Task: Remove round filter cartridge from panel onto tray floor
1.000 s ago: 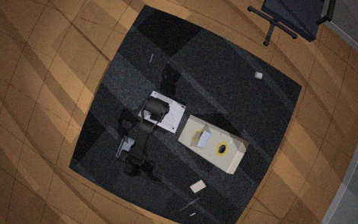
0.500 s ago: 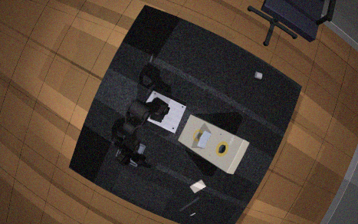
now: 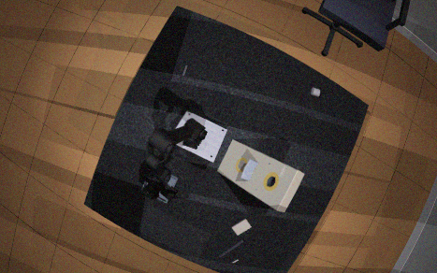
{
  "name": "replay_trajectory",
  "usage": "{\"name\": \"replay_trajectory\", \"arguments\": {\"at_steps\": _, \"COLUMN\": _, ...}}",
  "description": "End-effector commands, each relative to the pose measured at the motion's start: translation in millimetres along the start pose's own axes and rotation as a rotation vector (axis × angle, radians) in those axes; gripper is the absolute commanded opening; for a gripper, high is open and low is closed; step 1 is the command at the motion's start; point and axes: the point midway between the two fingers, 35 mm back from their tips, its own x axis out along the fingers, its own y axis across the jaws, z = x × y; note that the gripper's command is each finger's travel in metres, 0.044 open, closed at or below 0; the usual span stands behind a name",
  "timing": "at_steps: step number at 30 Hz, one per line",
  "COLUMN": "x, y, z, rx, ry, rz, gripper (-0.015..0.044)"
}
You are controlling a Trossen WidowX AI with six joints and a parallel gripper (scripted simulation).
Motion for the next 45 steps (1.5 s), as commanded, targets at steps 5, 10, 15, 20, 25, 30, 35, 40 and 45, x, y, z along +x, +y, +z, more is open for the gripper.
{"name": "replay_trajectory", "arguments": {"at_steps": 5, "x": 24.5, "y": -0.8, "z": -18.7, "rx": -0.004, "ry": 0.002, "rz": -0.006, "gripper": 0.0000}}
{"name": "replay_trajectory", "arguments": {"at_steps": 10, "x": 34.0, "y": -0.5, "z": -26.7, "rx": -0.004, "ry": 0.003, "rz": -0.006, "gripper": 0.0000}}
{"name": "replay_trajectory", "arguments": {"at_steps": 15, "x": 31.6, "y": 0.3, "z": -23.6, "rx": 0.000, "ry": 0.007, "rz": -0.001, "gripper": 0.0079}}
{"name": "replay_trajectory", "arguments": {"at_steps": 20, "x": 31.6, "y": 0.3, "z": -23.6, "rx": 0.000, "ry": 0.007, "rz": -0.001, "gripper": 0.0210}}
{"name": "replay_trajectory", "arguments": {"at_steps": 25, "x": 31.6, "y": 0.3, "z": -23.6, "rx": 0.000, "ry": 0.007, "rz": -0.001, "gripper": 0.0341}}
{"name": "replay_trajectory", "arguments": {"at_steps": 30, "x": 31.6, "y": 0.3, "z": -23.6, "rx": 0.000, "ry": 0.007, "rz": -0.001, "gripper": 0.0440}}
{"name": "replay_trajectory", "arguments": {"at_steps": 35, "x": 18.1, "y": 0.0, "z": -13.1, "rx": -0.001, "ry": 0.007, "rz": 0.000, "gripper": 0.0440}}
{"name": "replay_trajectory", "arguments": {"at_steps": 40, "x": -27.1, "y": 0.6, "z": 11.3, "rx": -0.002, "ry": 0.008, "rz": 0.001, "gripper": 0.0440}}
{"name": "replay_trajectory", "arguments": {"at_steps": 45, "x": -18.0, "y": -0.6, "z": 7.0, "rx": -0.006, "ry": 0.002, "rz": -0.005, "gripper": 0.0440}}
